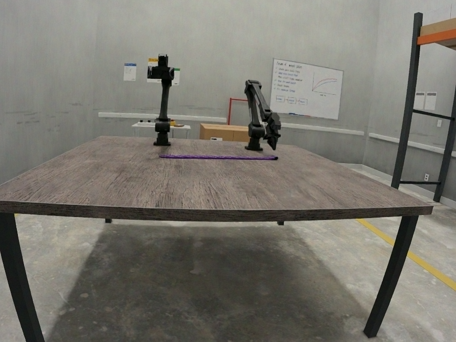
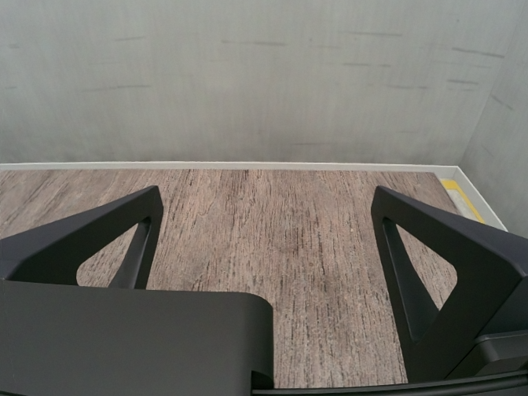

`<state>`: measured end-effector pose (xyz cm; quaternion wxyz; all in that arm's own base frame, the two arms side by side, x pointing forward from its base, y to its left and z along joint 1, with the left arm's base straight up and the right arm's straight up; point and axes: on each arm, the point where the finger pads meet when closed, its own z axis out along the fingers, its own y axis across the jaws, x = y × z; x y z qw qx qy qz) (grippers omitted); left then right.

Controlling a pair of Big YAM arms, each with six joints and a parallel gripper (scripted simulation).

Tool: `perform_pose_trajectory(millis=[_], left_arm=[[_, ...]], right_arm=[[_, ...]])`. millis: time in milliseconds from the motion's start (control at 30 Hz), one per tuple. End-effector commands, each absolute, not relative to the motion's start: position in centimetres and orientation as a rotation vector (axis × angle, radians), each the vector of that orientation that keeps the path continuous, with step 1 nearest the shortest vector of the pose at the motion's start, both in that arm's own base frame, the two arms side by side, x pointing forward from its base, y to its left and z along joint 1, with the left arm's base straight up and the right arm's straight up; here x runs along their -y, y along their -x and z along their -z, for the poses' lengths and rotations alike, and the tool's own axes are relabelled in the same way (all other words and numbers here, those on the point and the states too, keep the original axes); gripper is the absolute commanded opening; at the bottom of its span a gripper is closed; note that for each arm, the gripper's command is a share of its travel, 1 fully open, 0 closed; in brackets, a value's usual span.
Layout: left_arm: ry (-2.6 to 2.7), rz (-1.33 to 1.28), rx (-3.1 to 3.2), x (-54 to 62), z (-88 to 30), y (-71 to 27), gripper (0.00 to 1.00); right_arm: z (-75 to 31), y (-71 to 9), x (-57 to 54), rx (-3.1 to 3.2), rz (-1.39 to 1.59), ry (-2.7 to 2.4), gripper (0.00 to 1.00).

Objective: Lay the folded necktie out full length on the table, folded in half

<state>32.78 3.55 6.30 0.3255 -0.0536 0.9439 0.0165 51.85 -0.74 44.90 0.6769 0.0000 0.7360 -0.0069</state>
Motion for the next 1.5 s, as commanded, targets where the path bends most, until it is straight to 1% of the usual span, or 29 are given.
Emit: perform_pose_trajectory(millis=[0,1467], left_arm=[[0.132,-0.048,-2.44,-3.7,-7.7,-33.6,0.04],[0.132,-0.048,-2.44,-3.8,-6.4,-34.5,0.04]], right_arm=[[-48.1,-52.1,0.0,-1.591,-0.001,0.0,1.0],[-48.1,-52.1,0.0,-1.591,-0.001,0.0,1.0]])
